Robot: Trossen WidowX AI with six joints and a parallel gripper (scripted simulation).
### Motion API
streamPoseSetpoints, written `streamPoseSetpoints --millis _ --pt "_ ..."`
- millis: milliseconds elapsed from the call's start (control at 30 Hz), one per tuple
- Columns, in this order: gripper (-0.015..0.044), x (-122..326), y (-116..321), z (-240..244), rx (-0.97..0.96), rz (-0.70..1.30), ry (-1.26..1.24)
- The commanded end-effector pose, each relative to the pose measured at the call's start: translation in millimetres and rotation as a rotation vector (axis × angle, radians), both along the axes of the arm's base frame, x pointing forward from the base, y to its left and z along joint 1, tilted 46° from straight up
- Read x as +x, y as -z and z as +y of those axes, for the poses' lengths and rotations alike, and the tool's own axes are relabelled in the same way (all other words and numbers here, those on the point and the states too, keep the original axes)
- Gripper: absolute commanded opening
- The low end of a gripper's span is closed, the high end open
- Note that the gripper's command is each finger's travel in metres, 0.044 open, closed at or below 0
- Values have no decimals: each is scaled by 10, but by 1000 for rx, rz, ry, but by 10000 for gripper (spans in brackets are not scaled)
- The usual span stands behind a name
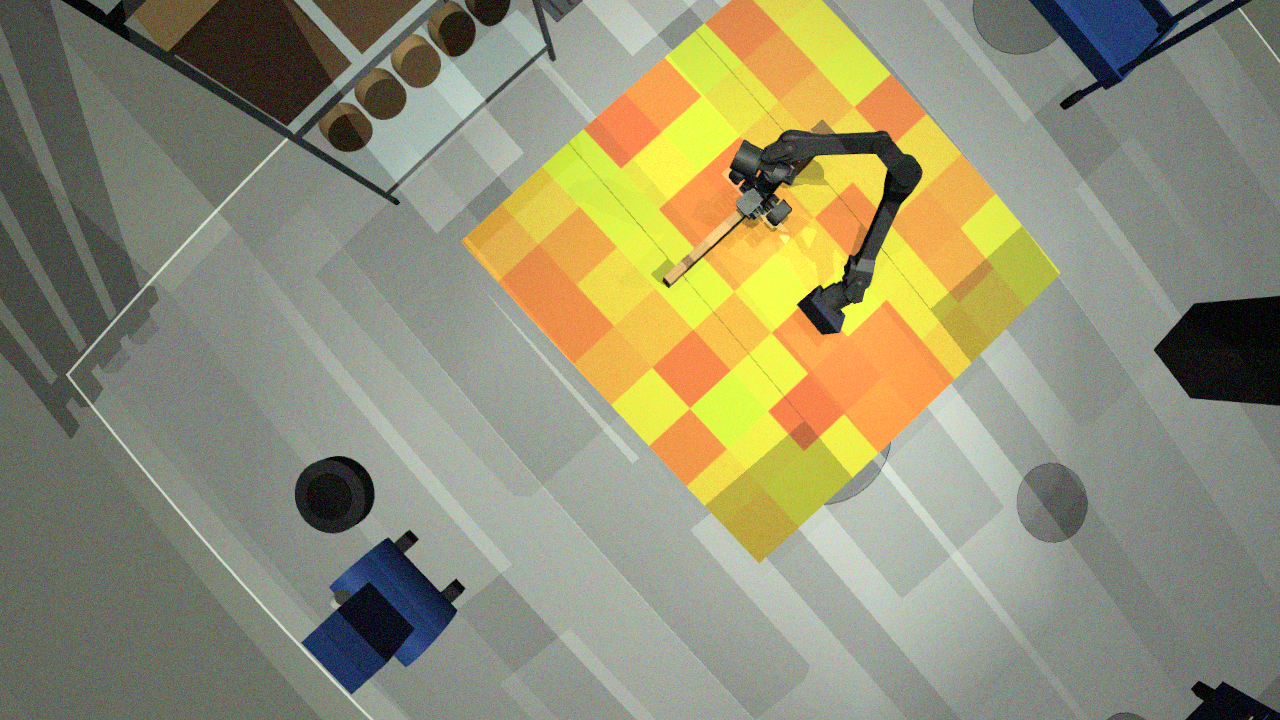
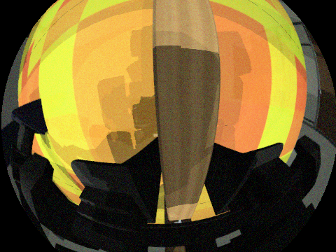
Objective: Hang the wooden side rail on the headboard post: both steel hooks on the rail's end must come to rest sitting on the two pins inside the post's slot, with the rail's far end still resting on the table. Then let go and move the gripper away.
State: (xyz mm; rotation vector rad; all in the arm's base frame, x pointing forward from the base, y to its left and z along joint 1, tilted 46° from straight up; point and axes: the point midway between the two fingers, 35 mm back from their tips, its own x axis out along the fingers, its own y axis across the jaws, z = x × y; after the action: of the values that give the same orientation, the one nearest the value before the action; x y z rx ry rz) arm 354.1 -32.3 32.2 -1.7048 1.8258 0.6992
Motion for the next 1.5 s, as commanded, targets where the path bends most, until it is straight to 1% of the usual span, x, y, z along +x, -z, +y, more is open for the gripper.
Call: streamPoseSetpoints --millis 0,1467 --pt "0 18 -24 59 6 -7 -10" --pt "0 21 -75 111 6 -7 -10"
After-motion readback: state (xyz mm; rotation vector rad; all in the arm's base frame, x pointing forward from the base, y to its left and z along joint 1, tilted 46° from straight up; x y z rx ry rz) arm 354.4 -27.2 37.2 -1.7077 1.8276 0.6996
